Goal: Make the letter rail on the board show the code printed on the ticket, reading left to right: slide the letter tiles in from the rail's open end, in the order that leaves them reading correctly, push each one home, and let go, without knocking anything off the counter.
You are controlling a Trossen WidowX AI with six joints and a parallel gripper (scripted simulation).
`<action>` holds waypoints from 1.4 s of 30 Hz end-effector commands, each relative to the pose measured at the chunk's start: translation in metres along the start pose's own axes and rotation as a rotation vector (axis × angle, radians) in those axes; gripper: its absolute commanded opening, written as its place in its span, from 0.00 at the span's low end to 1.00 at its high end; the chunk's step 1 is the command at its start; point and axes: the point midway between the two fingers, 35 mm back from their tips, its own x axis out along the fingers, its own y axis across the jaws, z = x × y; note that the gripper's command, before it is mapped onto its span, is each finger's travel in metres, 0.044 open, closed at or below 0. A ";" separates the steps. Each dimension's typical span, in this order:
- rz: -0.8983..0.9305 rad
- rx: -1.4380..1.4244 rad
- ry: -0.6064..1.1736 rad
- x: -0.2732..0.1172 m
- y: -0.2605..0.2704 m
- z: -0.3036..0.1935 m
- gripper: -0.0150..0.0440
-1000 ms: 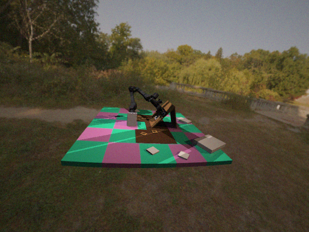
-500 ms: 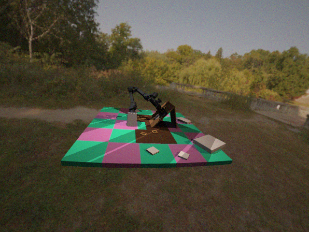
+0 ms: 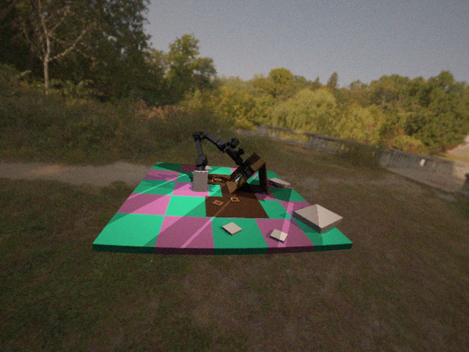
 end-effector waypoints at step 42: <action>-0.001 0.001 0.002 -0.019 0.000 0.000 0.25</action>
